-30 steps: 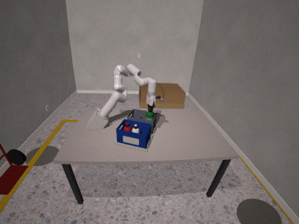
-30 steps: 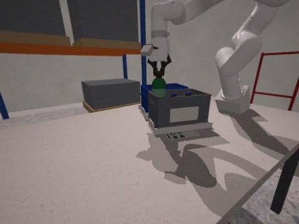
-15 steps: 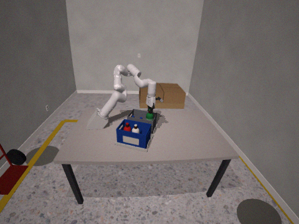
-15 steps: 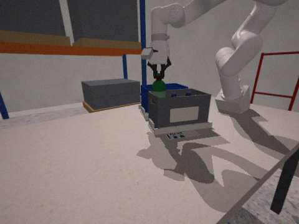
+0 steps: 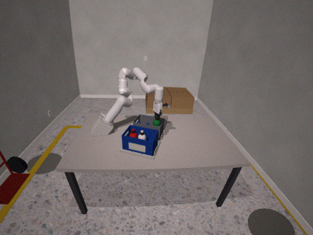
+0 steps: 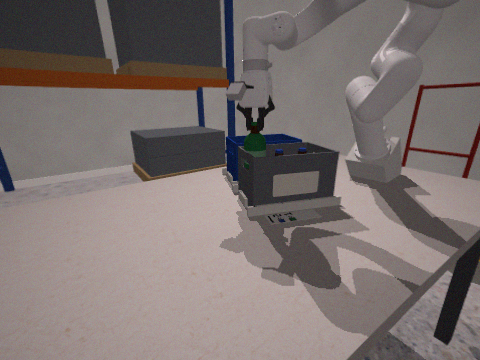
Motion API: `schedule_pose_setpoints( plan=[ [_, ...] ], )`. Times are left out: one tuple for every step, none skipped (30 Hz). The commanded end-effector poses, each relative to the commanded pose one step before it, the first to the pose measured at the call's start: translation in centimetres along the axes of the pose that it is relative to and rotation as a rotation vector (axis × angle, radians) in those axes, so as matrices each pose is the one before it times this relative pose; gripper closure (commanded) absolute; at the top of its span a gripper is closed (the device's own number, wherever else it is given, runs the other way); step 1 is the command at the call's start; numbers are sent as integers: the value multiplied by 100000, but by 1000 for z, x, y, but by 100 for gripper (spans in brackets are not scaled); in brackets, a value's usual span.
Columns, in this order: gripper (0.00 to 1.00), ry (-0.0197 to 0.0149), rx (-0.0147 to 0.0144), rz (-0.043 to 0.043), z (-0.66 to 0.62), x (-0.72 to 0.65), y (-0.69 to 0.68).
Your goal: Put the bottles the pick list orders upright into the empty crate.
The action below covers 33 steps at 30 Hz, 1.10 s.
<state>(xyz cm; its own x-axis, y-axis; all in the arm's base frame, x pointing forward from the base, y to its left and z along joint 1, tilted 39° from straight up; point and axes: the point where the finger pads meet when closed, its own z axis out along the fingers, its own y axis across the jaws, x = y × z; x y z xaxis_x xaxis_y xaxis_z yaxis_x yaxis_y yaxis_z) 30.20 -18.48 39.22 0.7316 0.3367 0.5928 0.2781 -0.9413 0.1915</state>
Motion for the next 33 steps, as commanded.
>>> schedule_pose_setpoints(
  plan=[
    [100,172,-367,-148,253,104,74],
    [100,1,0,0,100,-1,0],
    [100,0,0,0,0,0,0],
    [100,0,0,0,0,0,0],
    [100,1,0,0,101,2,1],
    [100,1,0,0,100,1,1],
    [100,1,0,0,100,1,0],
    [100,1,0,0,100,1,-1],
    [100,1,0,0,100,-1,-1],
    [100,1,0,0,100,-2,-1],
    [100,1,0,0,100,-2,-1],
    [100,1,0,0,100,-2,0],
    [100,1,0,0,100,0,0],
    [100,1,0,0,100,2,0],
    [100,1,0,0,100,2,0],
    [100,1,0,0,100,1,0],
    [100,1,0,0,100,0,0],
    [100,1,0,0,100,-1,0],
    [100,1,0,0,100,-1,0],
    [100,0,0,0,0,0,0],
    [100,0,0,0,0,0,0],
    [100,1,0,0,101,2,1],
    [100,1,0,0,100,1,1],
    [100,1,0,0,100,1,0],
    [100,1,0,0,100,1,-1],
    [100,1,0,0,100,-1,-1],
    [100,1,0,0,100,-2,-1],
    [100,1,0,0,100,-3,-1],
    [100,1,0,0,100,-2,0],
    [100,1,0,0,100,0,0],
    [100,1,0,0,100,2,0],
    [100,1,0,0,100,2,0],
    [100,1,0,0,100,1,0]
  ],
)
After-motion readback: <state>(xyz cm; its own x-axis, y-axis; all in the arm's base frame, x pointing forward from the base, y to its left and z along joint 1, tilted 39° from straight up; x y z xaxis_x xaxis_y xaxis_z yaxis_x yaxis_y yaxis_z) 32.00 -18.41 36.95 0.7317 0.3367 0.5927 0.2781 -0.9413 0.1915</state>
